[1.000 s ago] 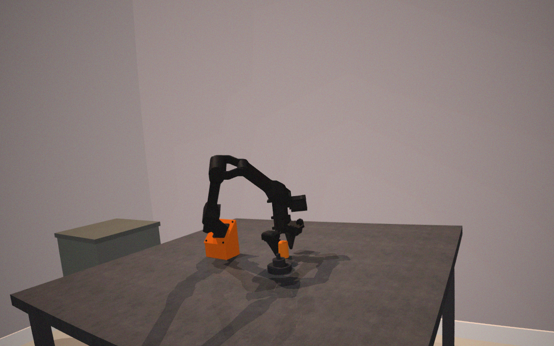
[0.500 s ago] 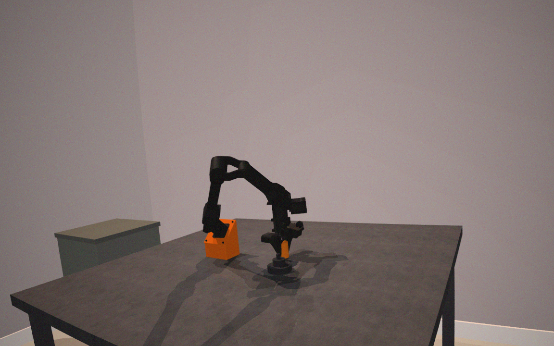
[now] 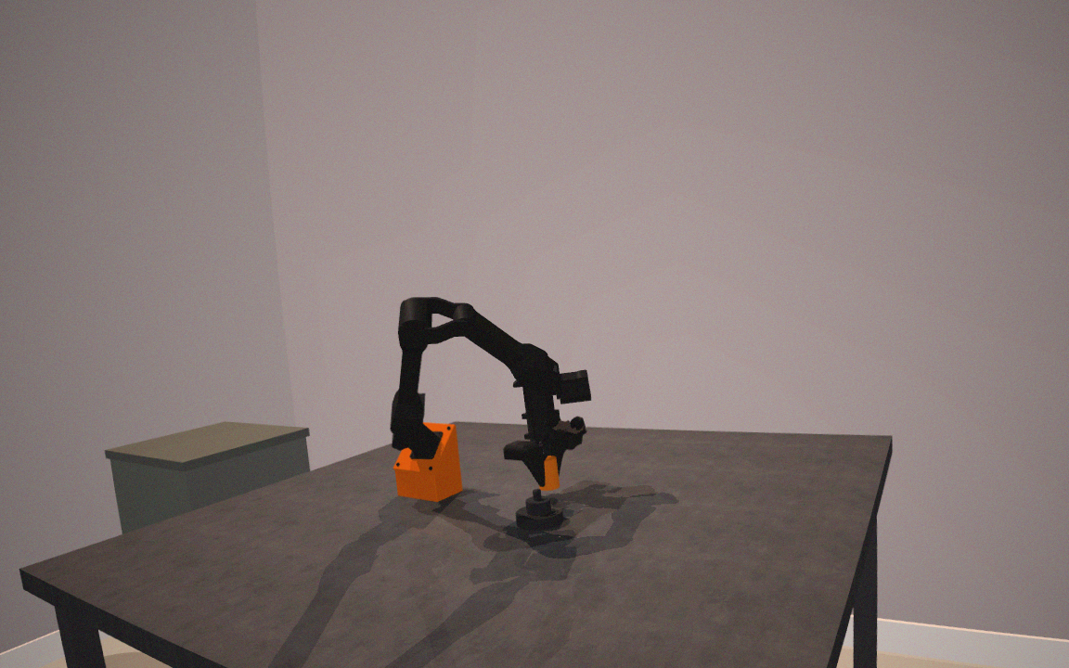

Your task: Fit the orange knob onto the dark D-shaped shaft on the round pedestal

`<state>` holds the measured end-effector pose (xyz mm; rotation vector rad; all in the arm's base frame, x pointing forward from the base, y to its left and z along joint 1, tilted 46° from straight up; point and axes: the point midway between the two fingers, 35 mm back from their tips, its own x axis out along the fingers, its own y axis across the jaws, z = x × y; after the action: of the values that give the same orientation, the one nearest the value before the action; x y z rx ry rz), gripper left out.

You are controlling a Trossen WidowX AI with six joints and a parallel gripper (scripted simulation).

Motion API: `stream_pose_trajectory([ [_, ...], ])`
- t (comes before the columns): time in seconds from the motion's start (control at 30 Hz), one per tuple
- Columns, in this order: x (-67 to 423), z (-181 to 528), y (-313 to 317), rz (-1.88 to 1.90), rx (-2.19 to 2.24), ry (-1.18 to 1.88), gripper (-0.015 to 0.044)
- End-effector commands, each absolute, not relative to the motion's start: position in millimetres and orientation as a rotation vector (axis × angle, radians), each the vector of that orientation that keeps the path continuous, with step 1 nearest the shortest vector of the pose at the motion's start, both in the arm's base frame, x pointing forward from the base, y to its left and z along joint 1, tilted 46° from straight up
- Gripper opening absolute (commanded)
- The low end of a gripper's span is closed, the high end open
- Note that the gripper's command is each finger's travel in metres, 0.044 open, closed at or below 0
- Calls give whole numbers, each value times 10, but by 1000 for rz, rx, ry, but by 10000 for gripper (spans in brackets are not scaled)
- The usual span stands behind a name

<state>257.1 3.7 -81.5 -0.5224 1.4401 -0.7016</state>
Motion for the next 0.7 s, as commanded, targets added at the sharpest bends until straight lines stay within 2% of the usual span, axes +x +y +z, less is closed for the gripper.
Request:
stream_pose_trajectory([
  [0.0,2631,-725,179,-694,-506,1431,0],
  [0.67,2693,-77,966,-709,-531,1474,0],
])
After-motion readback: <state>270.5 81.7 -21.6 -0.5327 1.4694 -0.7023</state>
